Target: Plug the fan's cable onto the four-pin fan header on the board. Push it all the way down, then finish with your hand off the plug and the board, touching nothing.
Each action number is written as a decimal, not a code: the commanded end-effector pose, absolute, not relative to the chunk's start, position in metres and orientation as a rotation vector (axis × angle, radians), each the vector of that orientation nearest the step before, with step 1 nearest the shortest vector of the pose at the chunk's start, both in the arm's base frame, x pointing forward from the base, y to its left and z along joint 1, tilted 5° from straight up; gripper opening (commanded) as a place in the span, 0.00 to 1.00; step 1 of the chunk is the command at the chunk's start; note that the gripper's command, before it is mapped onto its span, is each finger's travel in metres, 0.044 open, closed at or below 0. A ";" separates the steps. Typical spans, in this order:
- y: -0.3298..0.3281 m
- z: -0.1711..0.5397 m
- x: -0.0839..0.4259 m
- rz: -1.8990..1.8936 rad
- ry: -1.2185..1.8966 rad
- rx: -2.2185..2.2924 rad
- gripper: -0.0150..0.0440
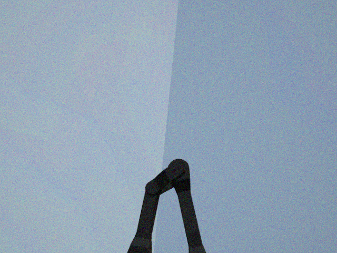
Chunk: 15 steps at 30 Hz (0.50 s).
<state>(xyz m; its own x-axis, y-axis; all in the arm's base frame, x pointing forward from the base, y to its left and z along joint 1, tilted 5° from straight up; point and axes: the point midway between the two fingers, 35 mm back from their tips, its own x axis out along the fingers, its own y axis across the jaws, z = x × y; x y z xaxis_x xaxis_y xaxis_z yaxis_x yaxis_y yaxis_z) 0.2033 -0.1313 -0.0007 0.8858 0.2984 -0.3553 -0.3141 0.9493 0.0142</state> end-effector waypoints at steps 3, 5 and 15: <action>-0.136 0.007 0.196 0.322 0.358 -0.057 0.60; -0.136 0.010 0.193 0.323 0.357 -0.056 0.60; -0.137 0.025 0.180 0.328 0.346 -0.052 0.60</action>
<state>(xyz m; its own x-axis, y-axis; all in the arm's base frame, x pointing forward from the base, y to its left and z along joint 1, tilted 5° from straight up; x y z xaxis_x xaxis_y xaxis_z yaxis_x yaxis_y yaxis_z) 0.1834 -0.1346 0.0170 0.8840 0.3090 -0.3507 -0.3229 0.9462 0.0200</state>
